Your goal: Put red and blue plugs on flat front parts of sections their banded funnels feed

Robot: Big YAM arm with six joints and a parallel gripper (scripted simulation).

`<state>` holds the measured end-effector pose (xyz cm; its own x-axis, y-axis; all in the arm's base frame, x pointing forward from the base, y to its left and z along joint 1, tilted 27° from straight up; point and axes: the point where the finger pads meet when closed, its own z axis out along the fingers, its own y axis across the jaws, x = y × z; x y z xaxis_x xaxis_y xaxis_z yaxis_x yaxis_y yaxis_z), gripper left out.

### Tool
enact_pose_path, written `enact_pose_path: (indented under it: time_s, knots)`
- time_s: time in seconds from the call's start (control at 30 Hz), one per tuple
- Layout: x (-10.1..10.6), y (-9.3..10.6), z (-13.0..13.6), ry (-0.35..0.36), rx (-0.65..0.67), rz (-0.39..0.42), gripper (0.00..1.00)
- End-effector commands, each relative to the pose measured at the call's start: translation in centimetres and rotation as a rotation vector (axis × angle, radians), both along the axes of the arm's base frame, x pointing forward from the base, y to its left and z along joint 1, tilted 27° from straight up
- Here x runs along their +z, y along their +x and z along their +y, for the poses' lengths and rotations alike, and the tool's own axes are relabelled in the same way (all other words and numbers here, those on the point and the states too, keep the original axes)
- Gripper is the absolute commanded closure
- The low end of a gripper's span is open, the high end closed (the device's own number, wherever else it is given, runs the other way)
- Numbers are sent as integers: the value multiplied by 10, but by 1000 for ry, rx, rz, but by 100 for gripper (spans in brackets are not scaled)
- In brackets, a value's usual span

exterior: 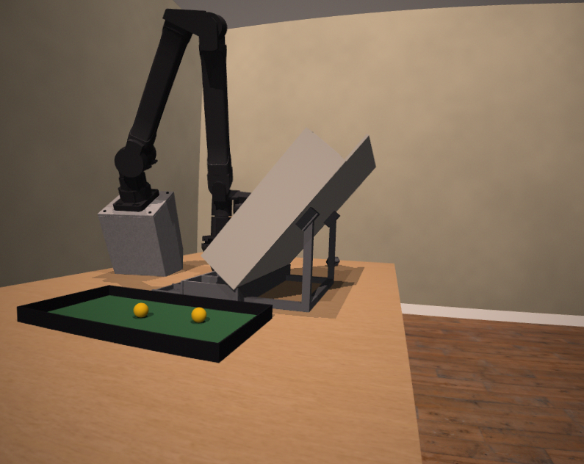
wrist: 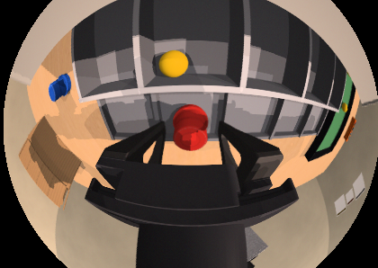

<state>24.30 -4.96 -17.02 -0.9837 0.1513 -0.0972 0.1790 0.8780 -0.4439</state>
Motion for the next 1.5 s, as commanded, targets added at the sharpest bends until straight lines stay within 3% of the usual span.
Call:
enact_pose_path:
  time_s: [0.0,0.77,1.47]
  knots:
    - [-1,7,1,0,13,-15,41]
    - [0,8,1,0,13,-16,41]
    - [17,1,10,0,9,-10,41]
